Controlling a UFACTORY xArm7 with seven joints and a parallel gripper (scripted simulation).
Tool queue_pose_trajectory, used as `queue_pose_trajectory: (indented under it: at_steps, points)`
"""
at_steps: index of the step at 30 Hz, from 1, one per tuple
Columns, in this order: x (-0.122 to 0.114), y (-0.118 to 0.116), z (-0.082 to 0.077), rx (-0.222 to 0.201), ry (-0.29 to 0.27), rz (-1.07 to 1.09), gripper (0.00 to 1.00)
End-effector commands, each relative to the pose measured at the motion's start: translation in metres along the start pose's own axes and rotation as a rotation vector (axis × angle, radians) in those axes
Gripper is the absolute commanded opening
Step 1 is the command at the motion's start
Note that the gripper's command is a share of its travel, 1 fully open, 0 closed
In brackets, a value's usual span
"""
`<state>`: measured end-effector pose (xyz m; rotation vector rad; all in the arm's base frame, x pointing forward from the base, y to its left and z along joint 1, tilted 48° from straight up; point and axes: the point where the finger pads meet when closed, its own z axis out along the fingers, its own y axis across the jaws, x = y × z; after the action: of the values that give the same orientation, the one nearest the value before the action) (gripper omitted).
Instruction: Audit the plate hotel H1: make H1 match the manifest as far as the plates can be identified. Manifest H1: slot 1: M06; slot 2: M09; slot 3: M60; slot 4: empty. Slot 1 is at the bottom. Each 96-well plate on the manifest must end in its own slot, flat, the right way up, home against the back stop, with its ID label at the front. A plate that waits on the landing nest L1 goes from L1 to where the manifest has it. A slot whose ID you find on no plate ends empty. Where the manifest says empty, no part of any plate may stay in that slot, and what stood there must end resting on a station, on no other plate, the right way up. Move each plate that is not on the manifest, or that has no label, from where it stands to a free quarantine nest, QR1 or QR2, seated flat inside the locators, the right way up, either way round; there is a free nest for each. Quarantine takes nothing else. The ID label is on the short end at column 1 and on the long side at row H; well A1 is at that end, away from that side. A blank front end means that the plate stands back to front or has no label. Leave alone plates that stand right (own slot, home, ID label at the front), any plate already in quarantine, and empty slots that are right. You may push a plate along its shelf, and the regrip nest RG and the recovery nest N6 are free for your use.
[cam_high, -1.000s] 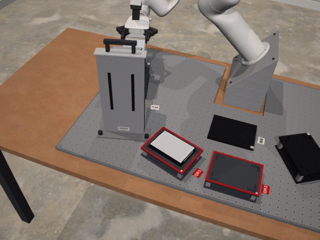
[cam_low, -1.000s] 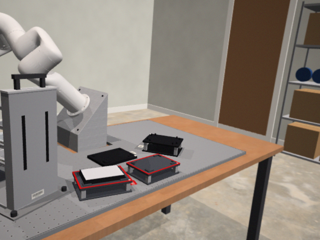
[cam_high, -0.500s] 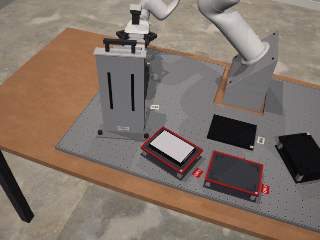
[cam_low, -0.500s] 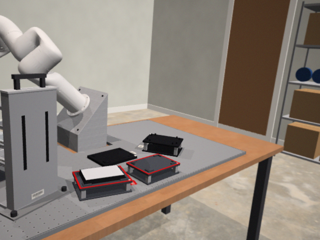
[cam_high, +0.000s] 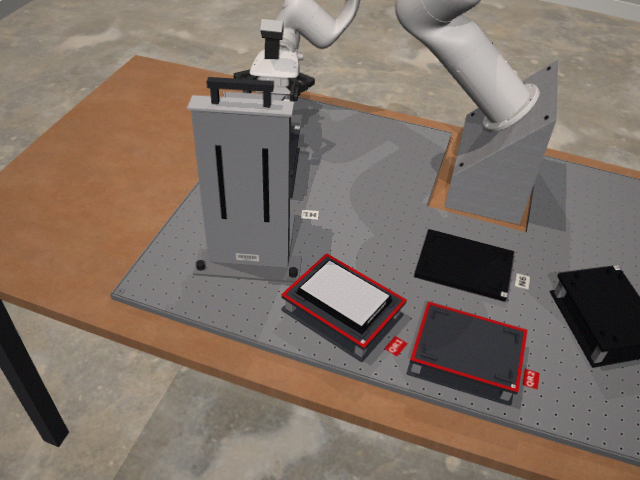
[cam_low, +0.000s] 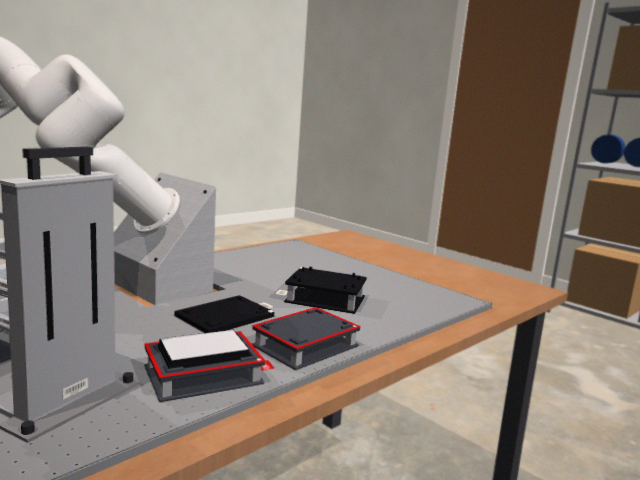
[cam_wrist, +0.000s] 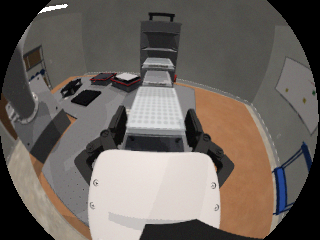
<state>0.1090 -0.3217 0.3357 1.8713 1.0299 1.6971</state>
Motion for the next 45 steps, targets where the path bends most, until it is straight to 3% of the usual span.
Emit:
queue_pose_trajectory:
  at_steps: [1,23,45]
  points:
    - [-0.007,0.0,0.0,0.001,0.0,-0.002,0.0]
    - [-0.04,0.0,0.0,0.001,0.0,-0.002,0.0]
    - [-0.043,0.0,0.0,0.001,0.0,-0.002,0.0]
